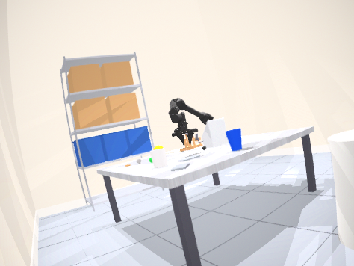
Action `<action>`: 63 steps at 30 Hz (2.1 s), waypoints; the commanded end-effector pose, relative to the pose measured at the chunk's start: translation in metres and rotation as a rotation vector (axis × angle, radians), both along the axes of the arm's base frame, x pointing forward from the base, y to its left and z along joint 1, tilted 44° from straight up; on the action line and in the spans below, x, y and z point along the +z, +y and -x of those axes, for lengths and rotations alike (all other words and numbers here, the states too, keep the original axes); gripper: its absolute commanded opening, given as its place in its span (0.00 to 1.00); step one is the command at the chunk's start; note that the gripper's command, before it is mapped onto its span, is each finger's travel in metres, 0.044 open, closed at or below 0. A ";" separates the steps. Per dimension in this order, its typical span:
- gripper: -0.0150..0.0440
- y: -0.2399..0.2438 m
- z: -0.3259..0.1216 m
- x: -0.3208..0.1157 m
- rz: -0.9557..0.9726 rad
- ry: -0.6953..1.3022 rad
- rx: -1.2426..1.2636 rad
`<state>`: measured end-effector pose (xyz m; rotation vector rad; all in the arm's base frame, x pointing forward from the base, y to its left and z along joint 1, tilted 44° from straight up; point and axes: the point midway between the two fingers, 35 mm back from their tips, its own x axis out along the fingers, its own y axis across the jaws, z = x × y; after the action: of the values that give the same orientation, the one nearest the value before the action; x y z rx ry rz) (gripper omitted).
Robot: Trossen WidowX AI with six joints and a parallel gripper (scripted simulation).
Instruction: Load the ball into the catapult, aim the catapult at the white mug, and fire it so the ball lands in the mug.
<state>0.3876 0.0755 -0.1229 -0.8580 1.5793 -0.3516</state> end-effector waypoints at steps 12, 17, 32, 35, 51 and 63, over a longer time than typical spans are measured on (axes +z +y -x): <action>0.25 -0.002 -0.002 -0.010 -0.006 0.008 0.022; 0.25 -0.008 -0.003 -0.016 -0.006 0.008 0.022; 0.25 -0.025 -0.003 -0.034 -0.004 0.008 0.022; 0.25 -0.025 -0.003 -0.032 -0.006 0.010 0.013; 0.79 -0.025 -0.003 -0.032 -0.006 0.010 0.013; 1.00 0.046 0.000 0.040 -0.012 0.012 0.014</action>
<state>0.3888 0.1044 -0.1046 -0.8726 1.5876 -0.3253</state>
